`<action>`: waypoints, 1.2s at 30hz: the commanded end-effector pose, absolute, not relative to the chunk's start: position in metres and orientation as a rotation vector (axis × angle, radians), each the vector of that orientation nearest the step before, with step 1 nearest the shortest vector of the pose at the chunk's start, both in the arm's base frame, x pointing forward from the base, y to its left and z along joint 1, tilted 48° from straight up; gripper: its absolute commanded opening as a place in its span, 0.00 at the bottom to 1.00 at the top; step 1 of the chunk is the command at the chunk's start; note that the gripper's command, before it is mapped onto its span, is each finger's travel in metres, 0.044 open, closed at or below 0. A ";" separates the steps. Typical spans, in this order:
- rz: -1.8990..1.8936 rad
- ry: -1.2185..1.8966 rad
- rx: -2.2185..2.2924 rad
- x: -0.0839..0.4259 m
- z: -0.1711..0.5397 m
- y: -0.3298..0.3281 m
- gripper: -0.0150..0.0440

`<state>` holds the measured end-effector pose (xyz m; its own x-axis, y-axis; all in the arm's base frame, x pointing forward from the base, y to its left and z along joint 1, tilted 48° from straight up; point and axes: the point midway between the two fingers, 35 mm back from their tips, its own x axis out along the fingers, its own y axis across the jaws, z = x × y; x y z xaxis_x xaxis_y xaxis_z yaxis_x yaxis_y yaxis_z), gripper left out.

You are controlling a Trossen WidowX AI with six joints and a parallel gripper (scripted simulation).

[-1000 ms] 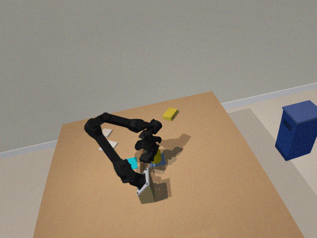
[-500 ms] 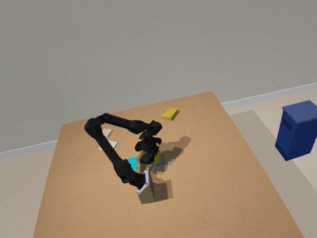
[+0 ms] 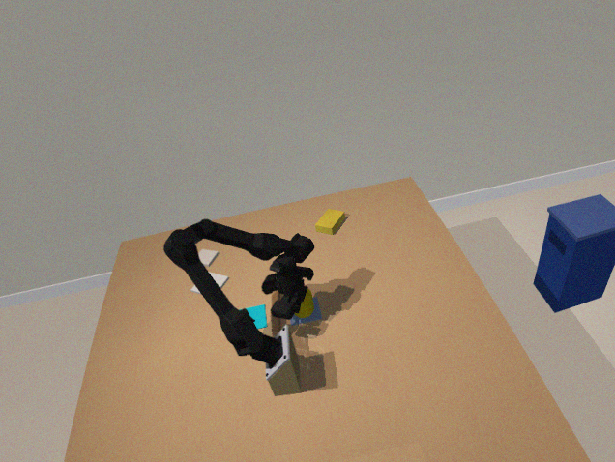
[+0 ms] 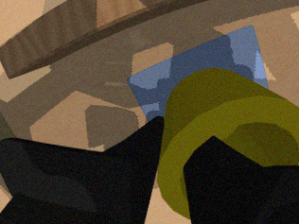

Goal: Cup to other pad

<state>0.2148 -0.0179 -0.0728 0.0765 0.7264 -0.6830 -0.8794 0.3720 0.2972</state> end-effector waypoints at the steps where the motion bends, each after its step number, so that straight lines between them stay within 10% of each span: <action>1: 1.216 0.873 -0.213 0.215 -0.073 -0.018 0.29; 36: 1.212 0.873 -0.200 0.211 -0.029 -0.065 0.25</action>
